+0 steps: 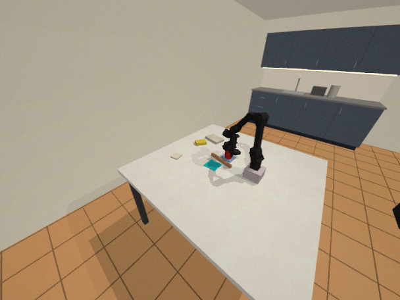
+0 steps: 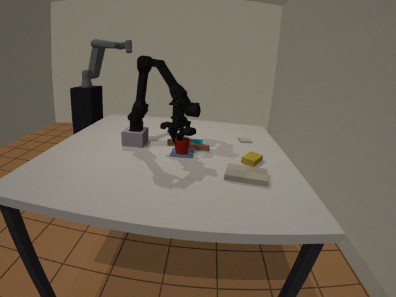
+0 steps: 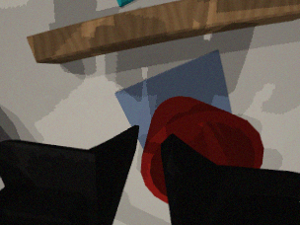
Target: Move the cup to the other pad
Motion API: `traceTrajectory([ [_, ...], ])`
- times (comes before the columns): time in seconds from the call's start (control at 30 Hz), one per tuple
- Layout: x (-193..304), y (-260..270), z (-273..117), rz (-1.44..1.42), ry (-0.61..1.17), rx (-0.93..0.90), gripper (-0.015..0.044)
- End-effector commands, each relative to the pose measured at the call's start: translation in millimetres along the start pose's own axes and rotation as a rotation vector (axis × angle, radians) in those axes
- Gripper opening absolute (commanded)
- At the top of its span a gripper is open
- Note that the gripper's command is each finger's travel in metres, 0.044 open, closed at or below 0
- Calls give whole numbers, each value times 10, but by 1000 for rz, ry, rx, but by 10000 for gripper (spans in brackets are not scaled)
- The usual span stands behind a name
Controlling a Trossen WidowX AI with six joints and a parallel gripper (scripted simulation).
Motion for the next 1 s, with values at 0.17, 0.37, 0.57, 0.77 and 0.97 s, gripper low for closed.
traceTrajectory([
  [0.17,0,-2,-3,0,0,0,3],
  [0.37,-1,-6,-40,0,0,0,0],
  [0.57,-4,-14,-252,-2,2,0,0],
  [0.77,-7,2,-491,-3,3,0,0],
  [0.97,-17,11,-548,-4,3,0,0],
])
Point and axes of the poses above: the point midway between the two fingers, 35 mm back from their tips, its own z axis out along the fingers, its own y axis across the jaws, x = y × z, the point moved 2 cm from there along -z, back along the fingers, and after that the axes turned 9 degrees about -z, right-handed, at the moved point
